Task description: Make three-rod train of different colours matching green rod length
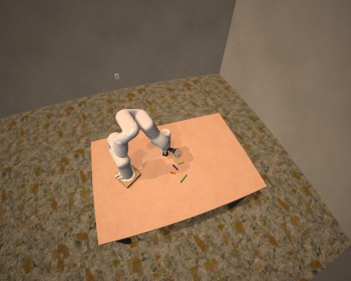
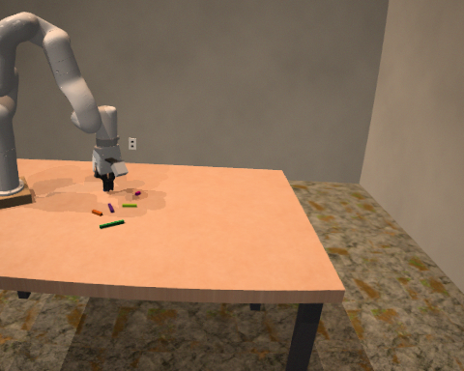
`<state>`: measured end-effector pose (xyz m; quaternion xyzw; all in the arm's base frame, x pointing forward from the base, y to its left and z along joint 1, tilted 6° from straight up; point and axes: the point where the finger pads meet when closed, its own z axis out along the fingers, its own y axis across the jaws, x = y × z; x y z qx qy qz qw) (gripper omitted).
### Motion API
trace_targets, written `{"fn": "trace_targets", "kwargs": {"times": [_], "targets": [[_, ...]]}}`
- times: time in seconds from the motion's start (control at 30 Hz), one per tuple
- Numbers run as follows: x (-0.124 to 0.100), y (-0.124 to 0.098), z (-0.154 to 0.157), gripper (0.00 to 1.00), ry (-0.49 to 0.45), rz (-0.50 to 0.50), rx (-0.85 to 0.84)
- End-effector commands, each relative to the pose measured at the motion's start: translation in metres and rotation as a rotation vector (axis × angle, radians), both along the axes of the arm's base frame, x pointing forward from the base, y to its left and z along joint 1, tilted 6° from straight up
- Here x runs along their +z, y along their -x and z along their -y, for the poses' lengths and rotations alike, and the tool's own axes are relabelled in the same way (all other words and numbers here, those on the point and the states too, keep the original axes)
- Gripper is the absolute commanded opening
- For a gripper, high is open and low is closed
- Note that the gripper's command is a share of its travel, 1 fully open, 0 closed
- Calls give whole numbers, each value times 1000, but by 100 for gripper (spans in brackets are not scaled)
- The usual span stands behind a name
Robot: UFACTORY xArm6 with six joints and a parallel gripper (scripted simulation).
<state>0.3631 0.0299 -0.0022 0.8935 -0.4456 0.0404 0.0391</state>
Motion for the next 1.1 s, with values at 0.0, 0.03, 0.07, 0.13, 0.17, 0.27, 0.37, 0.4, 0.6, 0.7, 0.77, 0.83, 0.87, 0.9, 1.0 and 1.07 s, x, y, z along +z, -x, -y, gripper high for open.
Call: {"fn": "trace_targets", "kwargs": {"times": [0.0,0.03,0.07,0.13,0.17,0.27,0.37,0.4,0.6,0.7,0.77,0.83,0.87,0.9,1.0,1.07], "targets": [[-1,-2,0,4,0,4,0],[-2,-2,0,4,0,4,0],[-3,-2,0,4,0,4,0],[-5,-2,0,4,0,4,0],[-6,-2,0,4,0,4,0],[-8,-2,1,4,0,4,0],[-9,-2,1,4,0,4,0],[-9,-2,1,4,0,4,0],[-9,-2,1,4,0,4,0],[-9,-2,1,4,0,4,0],[-9,-2,1,4,0,4,0],[-9,-2,1,4,0,4,0],[-9,-2,1,4,0,4,0],[-9,-2,1,4,0,4,0],[-9,-2,1,4,0,4,0],[-9,-2,1,4,0,4,0]]}}
